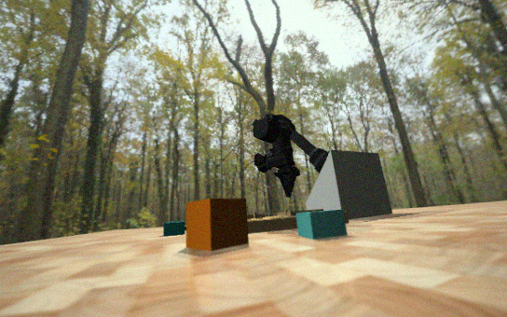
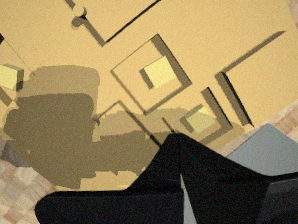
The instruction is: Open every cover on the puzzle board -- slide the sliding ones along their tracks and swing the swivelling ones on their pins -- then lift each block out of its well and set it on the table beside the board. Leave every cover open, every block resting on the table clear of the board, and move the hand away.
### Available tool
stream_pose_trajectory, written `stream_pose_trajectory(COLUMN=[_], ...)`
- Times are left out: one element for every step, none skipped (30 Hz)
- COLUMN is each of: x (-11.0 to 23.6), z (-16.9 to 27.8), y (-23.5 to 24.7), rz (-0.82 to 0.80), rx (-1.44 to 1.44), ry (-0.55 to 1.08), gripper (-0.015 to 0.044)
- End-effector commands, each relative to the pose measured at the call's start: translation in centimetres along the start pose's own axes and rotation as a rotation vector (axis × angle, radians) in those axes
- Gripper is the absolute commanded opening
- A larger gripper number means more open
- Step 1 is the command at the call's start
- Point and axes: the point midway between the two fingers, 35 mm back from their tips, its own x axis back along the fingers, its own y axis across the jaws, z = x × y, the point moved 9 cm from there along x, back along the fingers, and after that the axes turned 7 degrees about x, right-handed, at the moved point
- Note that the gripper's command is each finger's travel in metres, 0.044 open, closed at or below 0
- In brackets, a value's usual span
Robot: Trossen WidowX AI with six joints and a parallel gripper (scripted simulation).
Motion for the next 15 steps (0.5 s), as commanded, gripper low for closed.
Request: stream_pose_trajectory(x=[0.4,0.5,0.5,0.6,0.6,0.7,0.7,0.8,0.8,0.8,0.9,0.9,1.0,1.0,1.0], z=[-2.3,-2.8,-3.3,-3.8,-4.3,-4.8,-5.3,-5.9,-6.4,-6.9,-7.4,-7.8,-8.3,-8.7,-9.0], y=[-0.4,-0.6,-0.7,-0.9,-1.1,-1.3,-1.5,-1.7,-1.9,-2.2,-2.4,-2.7,-3.0,-3.2,-3.4], rz=[-0.004,-0.005,-0.005,-0.005,-0.005,-0.005,-0.004,-0.004,-0.004,-0.003,-0.002,-0.002,-0.001,0.000,0.000], rx=[-0.243,-0.299,-0.356,-0.413,-0.470,-0.527,-0.584,-0.640,-0.697,-0.754,-0.811,-0.868,-0.924,-0.971,-0.999], ry=[-0.006,-0.007,-0.007,-0.008,-0.008,-0.009,-0.010,-0.011,-0.012,-0.013,-0.015,-0.017,-0.019,-0.020,-0.021], gripper=[0.0000,0.0000,0.0000,0.0000,0.0000,0.0000,0.0000,0.0000,0.0000,0.0000,0.0000,0.0000,0.0000,0.0000,0.0000])
